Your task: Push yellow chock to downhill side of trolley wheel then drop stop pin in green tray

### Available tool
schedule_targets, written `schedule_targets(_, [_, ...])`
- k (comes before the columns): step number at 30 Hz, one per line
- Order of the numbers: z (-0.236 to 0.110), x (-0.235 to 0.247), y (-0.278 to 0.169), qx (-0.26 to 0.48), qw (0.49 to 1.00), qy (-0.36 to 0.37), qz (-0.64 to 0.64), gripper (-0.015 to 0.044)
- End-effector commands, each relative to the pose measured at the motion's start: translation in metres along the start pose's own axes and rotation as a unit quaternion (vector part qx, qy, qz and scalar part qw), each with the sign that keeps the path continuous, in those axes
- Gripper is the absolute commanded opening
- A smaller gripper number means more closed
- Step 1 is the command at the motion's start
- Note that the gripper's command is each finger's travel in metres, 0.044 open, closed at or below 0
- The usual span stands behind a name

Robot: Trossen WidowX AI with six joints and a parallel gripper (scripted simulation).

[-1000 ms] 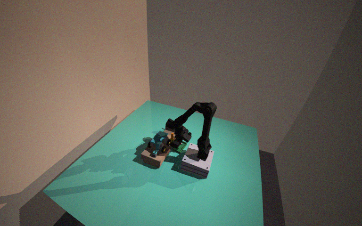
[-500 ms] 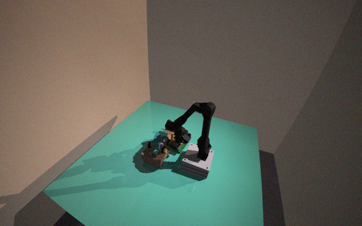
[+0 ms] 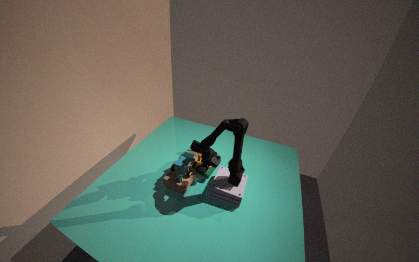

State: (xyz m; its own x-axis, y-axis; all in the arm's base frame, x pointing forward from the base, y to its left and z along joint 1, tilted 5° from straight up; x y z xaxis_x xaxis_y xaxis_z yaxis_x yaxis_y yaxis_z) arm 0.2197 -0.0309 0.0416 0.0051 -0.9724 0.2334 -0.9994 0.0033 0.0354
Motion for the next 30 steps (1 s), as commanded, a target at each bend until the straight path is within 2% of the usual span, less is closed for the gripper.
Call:
schedule_targets(1, [0.002, -0.001, 0.001, -0.002, 1.0, 0.0, 0.002, 0.019])
schedule_targets(2, [0.002, -0.001, 0.001, -0.002, 1.0, 0.0, 0.002, 0.019])
schedule_targets(8, [0.0, 0.0, 0.0, 0.0, 1.0, 0.001, 0.0, 0.034])
schedule_targets(13, [0.0, 0.0, 0.0, 0.0, 1.0, 0.0, 0.0, 0.034])
schedule_targets(21, [-0.025, 0.003, 0.004, -0.002, 1.0, 0.0, 0.002, 0.034])
schedule_targets(25, [-0.033, 0.005, 0.005, -0.002, 1.0, 0.0, 0.002, 0.044])
schedule_targets(30, [-0.046, 0.007, 0.006, -0.002, 1.0, 0.0, 0.002, 0.044])
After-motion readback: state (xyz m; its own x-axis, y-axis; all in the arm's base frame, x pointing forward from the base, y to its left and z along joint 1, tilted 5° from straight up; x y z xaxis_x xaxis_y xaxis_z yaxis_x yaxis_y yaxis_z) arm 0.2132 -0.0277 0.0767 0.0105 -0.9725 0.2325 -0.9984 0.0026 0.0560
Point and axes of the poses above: the point midway between the two fingers, 35 mm back from their tips, its own z axis out along the fingers, its own x axis across the jaws, y = z × x, the point moved 8 cm from there along -z, back along the fingers
